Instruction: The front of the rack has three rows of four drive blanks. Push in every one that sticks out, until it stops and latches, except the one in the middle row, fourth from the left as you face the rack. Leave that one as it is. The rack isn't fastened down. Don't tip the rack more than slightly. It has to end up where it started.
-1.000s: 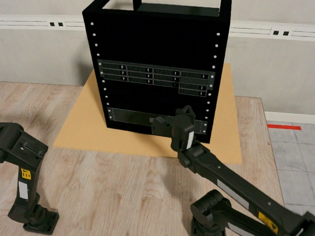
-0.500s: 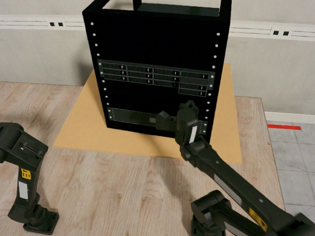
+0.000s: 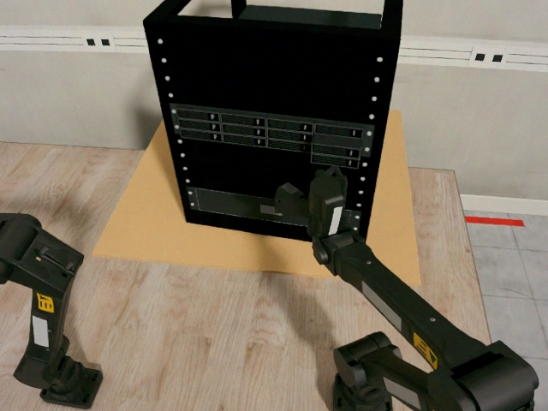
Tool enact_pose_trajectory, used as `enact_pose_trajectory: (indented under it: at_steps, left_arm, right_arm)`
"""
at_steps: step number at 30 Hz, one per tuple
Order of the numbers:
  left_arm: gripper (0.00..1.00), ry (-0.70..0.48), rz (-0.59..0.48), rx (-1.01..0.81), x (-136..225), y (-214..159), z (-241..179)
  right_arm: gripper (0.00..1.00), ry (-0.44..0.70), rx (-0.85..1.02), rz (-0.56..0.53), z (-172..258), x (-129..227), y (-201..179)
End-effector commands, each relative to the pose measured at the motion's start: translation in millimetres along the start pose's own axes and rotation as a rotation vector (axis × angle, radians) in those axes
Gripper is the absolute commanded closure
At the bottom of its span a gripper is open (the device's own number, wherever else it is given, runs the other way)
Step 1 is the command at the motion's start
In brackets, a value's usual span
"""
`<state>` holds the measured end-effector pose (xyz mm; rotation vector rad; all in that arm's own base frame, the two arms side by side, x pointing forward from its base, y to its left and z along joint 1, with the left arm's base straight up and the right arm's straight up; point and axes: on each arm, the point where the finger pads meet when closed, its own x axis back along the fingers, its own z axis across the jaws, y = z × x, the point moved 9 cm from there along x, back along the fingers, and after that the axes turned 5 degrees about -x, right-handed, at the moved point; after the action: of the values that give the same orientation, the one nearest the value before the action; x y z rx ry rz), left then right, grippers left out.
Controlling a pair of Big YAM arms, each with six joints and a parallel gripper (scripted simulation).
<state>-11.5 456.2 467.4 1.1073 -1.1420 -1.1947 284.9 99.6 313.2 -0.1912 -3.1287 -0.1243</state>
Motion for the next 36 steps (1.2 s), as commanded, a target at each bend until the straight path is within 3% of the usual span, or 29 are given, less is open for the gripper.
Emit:
enact_pose_trajectory:
  at_steps: [1,29,36]
  left_arm:
    - [0.0,0.003,-0.054,0.014,3.2,32.8,3.8]
    - [0.0,0.003,-0.054,0.014,3.2,32.8,3.8]
    - [0.0,0.003,-0.054,0.014,3.2,32.8,3.8]
  right_arm:
    - [1.0,-0.069,-0.054,-0.012,-33.1,-8.2,9.1]
    - [1.0,-0.05,-0.041,-0.001,-26.5,-7.0,9.0]
    - [1.0,-0.08,-0.06,-0.002,-41.3,-18.6,9.9]
